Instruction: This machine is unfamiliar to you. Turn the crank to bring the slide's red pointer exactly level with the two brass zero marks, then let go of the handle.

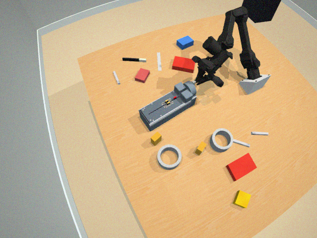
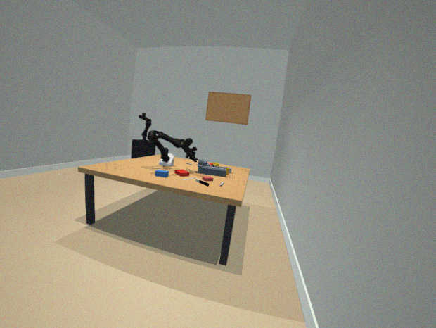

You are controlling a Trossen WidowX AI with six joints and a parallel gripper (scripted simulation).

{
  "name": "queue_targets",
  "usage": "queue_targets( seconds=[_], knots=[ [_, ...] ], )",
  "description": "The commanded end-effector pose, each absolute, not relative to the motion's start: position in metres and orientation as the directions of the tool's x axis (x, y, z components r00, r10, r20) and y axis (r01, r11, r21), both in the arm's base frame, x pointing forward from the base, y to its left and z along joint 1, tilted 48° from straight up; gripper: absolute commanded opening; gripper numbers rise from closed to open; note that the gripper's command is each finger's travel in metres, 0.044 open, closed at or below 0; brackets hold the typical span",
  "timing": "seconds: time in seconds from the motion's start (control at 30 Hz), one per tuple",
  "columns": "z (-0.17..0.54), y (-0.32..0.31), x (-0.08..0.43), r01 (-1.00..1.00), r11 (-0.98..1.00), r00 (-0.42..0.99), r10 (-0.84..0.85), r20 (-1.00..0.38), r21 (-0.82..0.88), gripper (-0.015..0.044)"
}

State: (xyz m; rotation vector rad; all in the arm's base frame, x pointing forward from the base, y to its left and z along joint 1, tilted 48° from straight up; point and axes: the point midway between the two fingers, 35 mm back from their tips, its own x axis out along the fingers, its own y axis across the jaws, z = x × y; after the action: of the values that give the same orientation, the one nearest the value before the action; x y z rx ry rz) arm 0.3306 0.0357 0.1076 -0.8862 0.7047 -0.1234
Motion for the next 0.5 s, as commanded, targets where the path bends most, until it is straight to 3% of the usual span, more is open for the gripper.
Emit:
queue_targets(
  seconds=[0.0,0.47],
  knots=[
    [0.1014,0.0422,0.3284,-0.206,0.643,0.772,-0.357,-0.526,-0.738,0.0000],
    [0.0976,0.0438,0.3278,-0.206,0.643,0.772,-0.357,-0.526,-0.738,0.0000]
  ],
)
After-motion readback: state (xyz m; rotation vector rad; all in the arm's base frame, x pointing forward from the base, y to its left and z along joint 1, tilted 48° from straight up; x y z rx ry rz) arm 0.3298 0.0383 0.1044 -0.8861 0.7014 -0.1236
